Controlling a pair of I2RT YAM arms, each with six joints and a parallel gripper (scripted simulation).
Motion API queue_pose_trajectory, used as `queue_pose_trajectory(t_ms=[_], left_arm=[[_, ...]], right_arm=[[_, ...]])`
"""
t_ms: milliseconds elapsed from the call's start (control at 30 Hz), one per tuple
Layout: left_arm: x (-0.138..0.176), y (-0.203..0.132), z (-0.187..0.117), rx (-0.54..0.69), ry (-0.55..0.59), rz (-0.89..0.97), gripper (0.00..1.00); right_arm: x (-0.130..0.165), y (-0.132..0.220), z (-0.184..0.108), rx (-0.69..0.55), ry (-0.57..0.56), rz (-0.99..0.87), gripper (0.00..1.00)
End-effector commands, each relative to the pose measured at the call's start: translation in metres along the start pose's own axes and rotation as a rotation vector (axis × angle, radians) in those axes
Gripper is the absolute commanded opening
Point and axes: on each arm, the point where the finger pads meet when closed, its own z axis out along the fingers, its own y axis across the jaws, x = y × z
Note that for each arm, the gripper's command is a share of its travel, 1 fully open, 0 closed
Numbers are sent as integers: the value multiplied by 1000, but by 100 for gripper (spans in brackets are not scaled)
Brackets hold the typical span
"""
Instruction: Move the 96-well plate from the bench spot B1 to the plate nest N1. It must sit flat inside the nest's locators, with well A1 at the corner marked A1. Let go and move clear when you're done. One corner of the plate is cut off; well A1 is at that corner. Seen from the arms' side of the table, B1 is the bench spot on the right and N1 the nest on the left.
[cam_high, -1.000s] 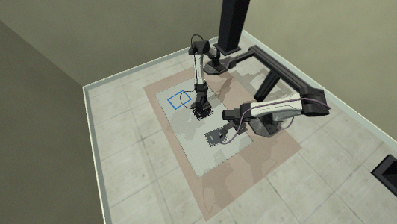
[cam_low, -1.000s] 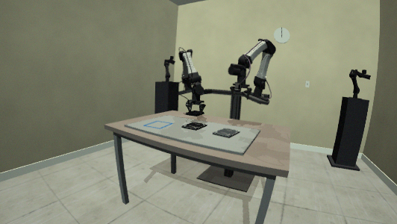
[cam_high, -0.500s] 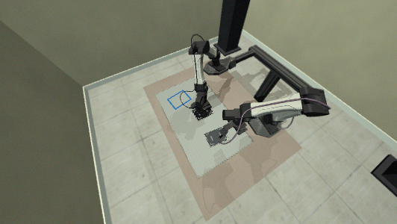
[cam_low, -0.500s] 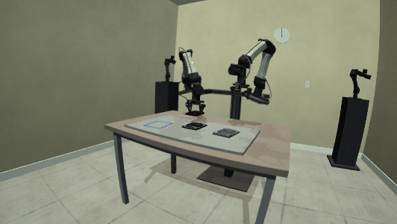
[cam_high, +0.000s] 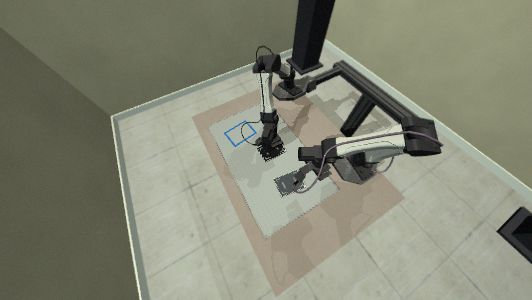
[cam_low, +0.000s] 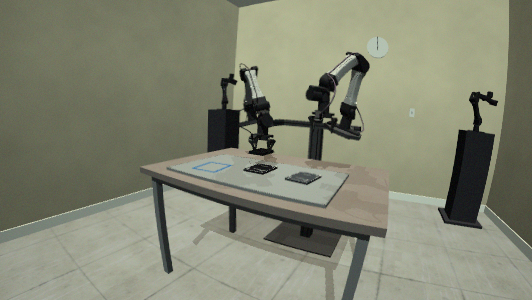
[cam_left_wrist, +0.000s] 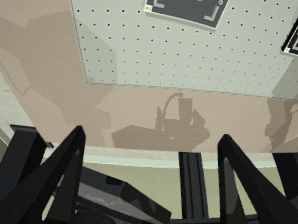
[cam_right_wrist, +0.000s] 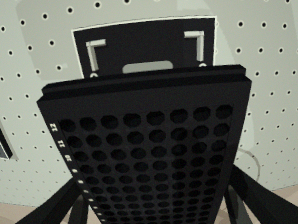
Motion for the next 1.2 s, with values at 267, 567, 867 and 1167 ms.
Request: queue_pose_trajectory(t_ms=[267,567,867,1167], left_arm=[[7,2,-2,3,9,1,100],[7,2,-2,3,9,1,100],[7,2,-2,3,9,1,100],[7,2,-2,3,9,1,100]], right_arm=[[-8,4,13,-14,-5,11,0],[-9,4,29,-11,-7,12,0],[-10,4,40,-8,-8,11,0],[-9,5,55,-5,-12,6,0]])
